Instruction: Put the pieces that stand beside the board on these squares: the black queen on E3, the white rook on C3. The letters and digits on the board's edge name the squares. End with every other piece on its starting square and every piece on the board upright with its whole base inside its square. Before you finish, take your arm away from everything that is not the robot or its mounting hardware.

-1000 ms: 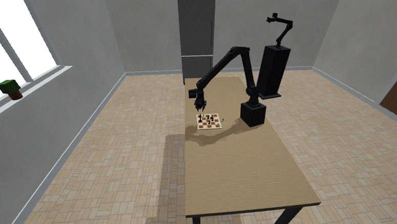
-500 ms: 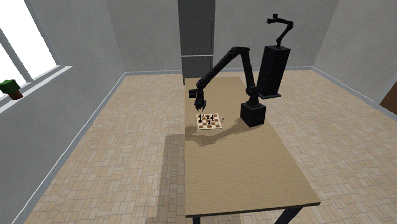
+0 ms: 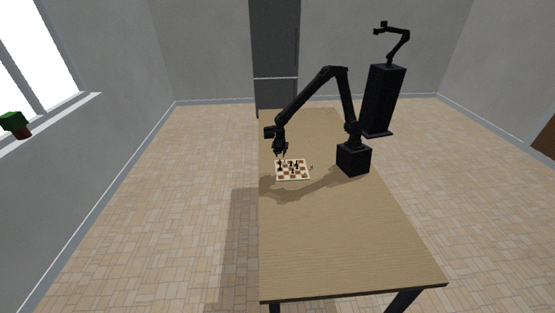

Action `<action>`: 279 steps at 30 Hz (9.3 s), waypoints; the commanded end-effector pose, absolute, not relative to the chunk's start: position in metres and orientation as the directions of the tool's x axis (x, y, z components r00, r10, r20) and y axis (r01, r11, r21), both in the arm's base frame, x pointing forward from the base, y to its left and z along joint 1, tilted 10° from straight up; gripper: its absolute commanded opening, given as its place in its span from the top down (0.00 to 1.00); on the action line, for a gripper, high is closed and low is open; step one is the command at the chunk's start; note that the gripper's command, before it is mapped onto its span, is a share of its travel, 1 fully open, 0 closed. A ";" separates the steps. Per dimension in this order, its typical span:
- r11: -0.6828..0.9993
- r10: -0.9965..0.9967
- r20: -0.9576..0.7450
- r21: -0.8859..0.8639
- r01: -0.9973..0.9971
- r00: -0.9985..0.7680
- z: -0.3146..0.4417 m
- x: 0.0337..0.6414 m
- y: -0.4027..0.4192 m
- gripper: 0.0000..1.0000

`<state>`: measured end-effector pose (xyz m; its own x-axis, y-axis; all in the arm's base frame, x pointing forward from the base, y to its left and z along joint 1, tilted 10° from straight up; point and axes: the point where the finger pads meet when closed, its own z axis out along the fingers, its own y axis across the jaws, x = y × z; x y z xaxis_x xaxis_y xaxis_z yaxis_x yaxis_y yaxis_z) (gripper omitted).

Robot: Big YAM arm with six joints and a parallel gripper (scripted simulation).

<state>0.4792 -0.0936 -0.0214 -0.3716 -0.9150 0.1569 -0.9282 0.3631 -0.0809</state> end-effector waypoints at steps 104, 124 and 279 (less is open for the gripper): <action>0.358 -0.916 0.144 -0.133 -0.924 -0.375 -0.041 0.490 -0.108 0.60; 0.358 -0.916 0.144 -0.133 -0.924 -0.375 -0.041 0.490 -0.108 0.60; 0.358 -0.915 0.140 -0.148 -0.922 -0.378 -0.077 0.508 -0.119 0.60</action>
<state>0.4779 -0.1115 -0.1008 -0.3762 -0.9127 0.1593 -0.9265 0.3686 -0.0762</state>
